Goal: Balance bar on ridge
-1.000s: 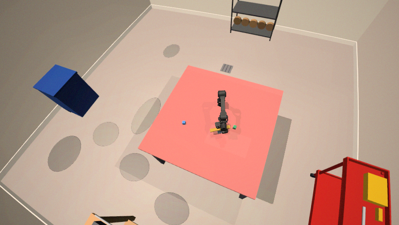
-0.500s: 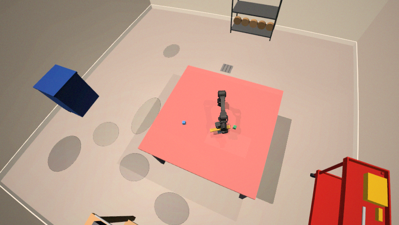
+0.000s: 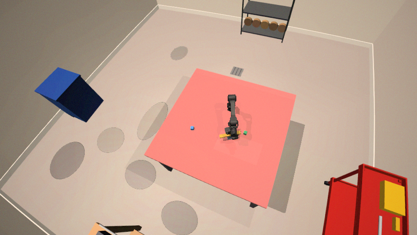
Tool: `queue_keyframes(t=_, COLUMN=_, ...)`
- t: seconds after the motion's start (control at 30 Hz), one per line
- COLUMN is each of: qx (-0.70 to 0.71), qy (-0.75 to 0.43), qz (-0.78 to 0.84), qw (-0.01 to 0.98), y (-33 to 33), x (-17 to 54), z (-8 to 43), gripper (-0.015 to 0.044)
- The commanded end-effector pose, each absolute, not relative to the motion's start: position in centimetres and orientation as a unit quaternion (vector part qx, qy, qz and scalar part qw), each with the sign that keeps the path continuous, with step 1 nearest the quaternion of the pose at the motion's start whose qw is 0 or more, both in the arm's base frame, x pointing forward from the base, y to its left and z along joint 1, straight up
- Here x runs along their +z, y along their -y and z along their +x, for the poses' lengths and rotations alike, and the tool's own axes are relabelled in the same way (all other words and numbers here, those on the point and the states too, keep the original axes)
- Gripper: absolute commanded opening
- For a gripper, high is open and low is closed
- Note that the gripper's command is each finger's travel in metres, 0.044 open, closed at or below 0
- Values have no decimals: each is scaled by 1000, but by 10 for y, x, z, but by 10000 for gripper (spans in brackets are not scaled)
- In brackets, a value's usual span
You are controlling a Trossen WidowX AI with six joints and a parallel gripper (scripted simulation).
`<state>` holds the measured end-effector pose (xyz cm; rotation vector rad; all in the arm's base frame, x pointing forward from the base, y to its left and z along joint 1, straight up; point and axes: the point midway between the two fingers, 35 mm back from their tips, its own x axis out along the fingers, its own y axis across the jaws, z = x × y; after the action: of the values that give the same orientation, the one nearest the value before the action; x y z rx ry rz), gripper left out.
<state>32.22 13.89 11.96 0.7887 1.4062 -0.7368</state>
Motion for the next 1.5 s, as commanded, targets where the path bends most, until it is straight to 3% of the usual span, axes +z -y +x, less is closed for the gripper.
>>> queue_keyframes(t=0.0, qx=-322, qy=-615, qz=344, qw=632, y=-139, x=119, z=322, gripper=171)
queue_keyframes(t=0.8, qx=-322, qy=-615, qz=344, qw=632, y=-139, x=119, z=322, gripper=185)
queue_keyframes(t=1.13, qx=-322, qy=-615, qz=344, qw=632, y=-139, x=119, z=322, gripper=440)
queue_keyframes(t=1.27, qx=-321, qy=-614, qz=345, qw=633, y=-139, x=128, z=323, gripper=440)
queue_keyframes(t=1.47, qx=-314, qy=-608, qz=353, qw=638, y=-139, x=201, z=321, gripper=440)
